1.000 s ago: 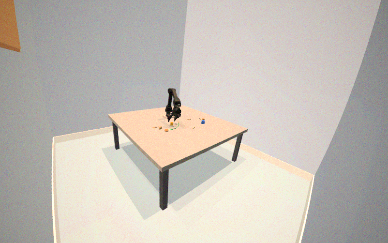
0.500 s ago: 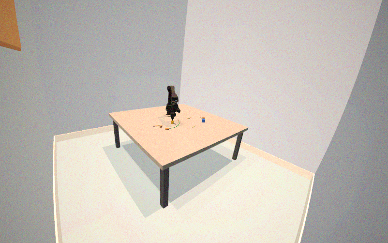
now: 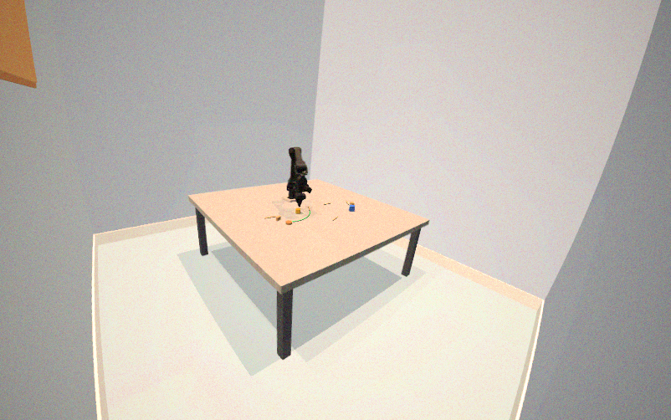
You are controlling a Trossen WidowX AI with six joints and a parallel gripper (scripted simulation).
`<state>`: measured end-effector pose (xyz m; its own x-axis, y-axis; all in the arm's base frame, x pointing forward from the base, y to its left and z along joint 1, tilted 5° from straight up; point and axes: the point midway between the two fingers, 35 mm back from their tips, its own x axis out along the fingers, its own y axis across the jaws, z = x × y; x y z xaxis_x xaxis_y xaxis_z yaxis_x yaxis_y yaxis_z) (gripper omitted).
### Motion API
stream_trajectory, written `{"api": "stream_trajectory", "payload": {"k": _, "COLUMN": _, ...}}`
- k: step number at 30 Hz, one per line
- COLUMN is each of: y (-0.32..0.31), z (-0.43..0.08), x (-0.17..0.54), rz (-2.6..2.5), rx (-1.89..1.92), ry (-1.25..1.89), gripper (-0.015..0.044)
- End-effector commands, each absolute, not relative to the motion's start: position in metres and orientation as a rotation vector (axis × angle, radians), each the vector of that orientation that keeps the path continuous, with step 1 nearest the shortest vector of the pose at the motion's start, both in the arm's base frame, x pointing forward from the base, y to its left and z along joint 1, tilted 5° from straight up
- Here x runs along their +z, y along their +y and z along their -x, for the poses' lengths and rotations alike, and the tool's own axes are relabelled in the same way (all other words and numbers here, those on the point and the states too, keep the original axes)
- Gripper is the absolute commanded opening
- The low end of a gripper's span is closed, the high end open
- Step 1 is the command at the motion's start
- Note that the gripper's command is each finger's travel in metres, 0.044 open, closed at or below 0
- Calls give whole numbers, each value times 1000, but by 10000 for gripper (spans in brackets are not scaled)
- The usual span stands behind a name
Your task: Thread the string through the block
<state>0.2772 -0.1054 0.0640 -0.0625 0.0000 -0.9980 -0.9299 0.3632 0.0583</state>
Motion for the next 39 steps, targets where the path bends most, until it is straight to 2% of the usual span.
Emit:
{"api": "stream_trajectory", "payload": {"k": 1, "y": -105, "z": -277, "x": 64, "rz": 909, "rx": 967, "ry": 1415, "gripper": 387}}
{"api": "stream_trajectory", "payload": {"k": 7, "y": -105, "z": -277, "x": 64, "rz": 909, "rx": 967, "ry": 1415, "gripper": 239}}
{"api": "stream_trajectory", "payload": {"k": 15, "y": -105, "z": -277, "x": 64, "rz": 909, "rx": 967, "ry": 1415, "gripper": 239}}
{"api": "stream_trajectory", "payload": {"k": 24, "y": -105, "z": -277, "x": 64, "rz": 909, "rx": 967, "ry": 1415, "gripper": 3}}
{"api": "stream_trajectory", "payload": {"k": 39, "y": -105, "z": -277, "x": 64, "rz": 909, "rx": 967, "ry": 1415, "gripper": 0}}
